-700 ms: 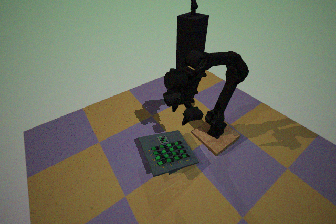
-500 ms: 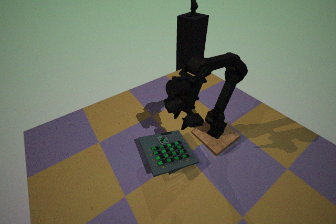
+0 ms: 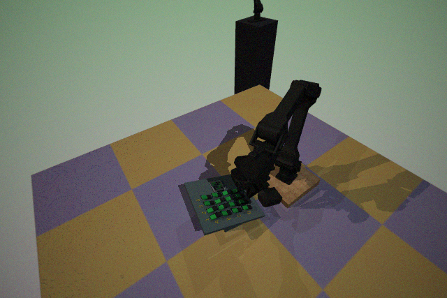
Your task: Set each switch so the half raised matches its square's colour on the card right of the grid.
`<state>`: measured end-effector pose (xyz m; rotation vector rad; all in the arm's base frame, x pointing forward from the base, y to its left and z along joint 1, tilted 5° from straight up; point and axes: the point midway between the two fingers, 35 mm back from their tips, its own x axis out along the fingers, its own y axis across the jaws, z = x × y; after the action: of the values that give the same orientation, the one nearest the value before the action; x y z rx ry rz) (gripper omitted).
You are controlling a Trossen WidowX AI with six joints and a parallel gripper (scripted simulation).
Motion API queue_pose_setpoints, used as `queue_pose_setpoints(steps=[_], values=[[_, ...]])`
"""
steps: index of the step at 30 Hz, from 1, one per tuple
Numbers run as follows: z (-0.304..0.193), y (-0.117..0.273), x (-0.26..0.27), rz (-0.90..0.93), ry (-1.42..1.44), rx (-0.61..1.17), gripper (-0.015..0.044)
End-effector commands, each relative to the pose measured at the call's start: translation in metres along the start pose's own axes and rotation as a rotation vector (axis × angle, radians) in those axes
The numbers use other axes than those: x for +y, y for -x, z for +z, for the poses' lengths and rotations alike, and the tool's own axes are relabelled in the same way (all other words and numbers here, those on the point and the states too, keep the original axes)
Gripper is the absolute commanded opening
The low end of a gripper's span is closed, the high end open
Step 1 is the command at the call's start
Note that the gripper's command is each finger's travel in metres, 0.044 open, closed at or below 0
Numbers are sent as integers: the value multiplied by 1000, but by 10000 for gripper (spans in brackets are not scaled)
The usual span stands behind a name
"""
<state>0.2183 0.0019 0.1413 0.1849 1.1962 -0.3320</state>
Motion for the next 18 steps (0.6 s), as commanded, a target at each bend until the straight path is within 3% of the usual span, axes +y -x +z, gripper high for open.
queue_pose_setpoints(steps=[1, 18], values=[[-5, -27, 0, -7, 4, 32, 0], [-5, -42, 0, -7, 4, 32, 0]])
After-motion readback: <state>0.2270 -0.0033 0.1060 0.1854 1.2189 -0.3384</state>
